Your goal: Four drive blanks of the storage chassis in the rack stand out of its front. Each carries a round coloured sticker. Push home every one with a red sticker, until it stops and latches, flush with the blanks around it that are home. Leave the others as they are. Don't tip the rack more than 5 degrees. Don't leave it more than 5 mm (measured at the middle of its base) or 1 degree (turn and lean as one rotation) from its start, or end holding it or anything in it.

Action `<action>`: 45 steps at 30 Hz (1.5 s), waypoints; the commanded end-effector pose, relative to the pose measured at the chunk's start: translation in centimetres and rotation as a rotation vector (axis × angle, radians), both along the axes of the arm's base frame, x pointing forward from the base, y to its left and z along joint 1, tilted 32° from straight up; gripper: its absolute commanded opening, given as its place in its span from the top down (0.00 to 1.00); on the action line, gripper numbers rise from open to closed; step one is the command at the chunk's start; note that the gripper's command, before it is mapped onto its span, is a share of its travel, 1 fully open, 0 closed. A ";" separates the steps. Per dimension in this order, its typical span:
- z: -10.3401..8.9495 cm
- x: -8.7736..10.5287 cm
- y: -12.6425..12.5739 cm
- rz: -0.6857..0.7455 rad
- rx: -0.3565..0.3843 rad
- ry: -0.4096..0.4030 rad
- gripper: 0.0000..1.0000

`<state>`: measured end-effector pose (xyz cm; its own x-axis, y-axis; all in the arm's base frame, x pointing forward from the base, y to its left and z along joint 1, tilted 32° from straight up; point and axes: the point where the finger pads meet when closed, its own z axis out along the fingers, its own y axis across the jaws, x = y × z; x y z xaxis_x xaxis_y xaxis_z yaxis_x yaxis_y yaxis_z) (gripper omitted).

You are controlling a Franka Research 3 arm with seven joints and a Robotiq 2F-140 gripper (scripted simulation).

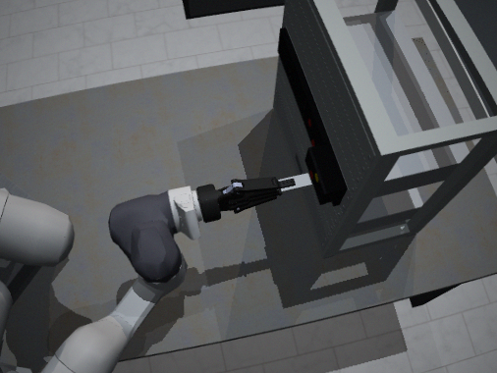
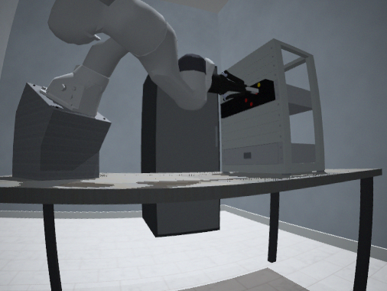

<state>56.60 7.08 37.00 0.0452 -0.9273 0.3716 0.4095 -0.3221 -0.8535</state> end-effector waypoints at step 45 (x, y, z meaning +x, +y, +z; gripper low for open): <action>1.0 2.7 0.3 -0.005 -0.005 -0.001 1.00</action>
<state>58.81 7.58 37.94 0.0481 -0.9276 0.3705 0.4123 -0.3194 -0.8532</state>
